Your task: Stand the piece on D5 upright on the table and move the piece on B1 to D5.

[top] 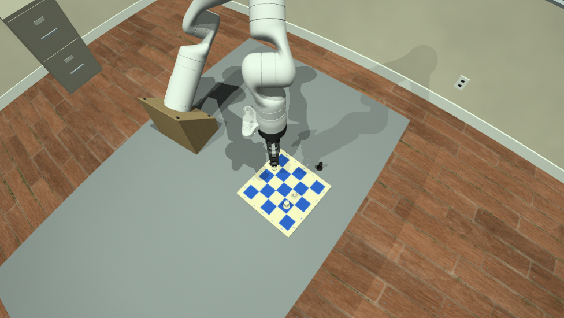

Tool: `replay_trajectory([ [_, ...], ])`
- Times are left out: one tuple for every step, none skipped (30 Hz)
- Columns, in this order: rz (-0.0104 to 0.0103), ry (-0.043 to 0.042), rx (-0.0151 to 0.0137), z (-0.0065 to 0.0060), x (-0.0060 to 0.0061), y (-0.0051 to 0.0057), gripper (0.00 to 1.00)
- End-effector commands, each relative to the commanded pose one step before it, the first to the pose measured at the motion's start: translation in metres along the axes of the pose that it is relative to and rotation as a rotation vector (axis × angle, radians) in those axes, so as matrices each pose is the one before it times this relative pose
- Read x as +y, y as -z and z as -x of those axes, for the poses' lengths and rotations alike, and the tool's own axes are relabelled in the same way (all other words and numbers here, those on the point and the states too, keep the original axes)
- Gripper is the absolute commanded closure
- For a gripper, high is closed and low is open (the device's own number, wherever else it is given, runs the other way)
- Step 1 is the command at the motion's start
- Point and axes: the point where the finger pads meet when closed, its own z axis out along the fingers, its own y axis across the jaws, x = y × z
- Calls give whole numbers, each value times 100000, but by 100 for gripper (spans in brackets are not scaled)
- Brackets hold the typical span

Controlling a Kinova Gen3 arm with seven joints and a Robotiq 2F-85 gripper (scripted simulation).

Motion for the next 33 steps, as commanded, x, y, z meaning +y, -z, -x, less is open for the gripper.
replay_trajectory([
  [-357, 28, -144, 45, -93, 335, 0],
  [0, 0, -1, 0, 0, 226, 0],
  [0, 0, 1, -1, 1, 277, 0],
  [0, 0, -1, 0, -1, 323, 0],
  [0, 0, 0, 0, 0, 366, 0],
  [0, 0, 0, 0, 0, 404, 0],
  [0, 0, 0, 0, 0, 435, 0],
  [0, 0, 0, 0, 0, 459, 0],
  [0, 0, 0, 0, 0, 475, 0],
  [0, 0, 0, 0, 0, 483, 0],
  [0, 0, 0, 0, 0, 482, 0],
  [0, 0, 0, 0, 0, 473, 0],
  [0, 0, 0, 0, 0, 455, 0],
  [0, 0, 0, 0, 0, 430, 0],
  [0, 0, 0, 0, 0, 398, 0],
  [0, 0, 0, 0, 0, 0, 0],
  [0, 0, 0, 0, 0, 0, 0],
  [0, 0, 0, 0, 0, 360, 0],
  [0, 0, 1, 0, 0, 317, 0],
  [0, 0, -1, 0, 0, 270, 0],
  [0, 0, 1, 0, 0, 221, 0],
  [0, 0, -1, 0, 0, 172, 0],
  [0, 0, 0, 0, 0, 125, 0],
  [0, 0, 0, 0, 0, 82, 0],
  [0, 0, 0, 0, 0, 45, 0],
  [0, 0, 0, 0, 0, 18, 0],
  [0, 0, 0, 0, 0, 3, 0],
  [0, 0, 0, 0, 0, 0, 0],
  [0, 0, 0, 0, 0, 0, 0],
  [0, 0, 0, 0, 0, 0, 0],
  [0, 0, 0, 0, 0, 0, 0],
  [0, 0, 0, 0, 0, 0, 0],
  [0, 0, 0, 0, 0, 0, 0],
])
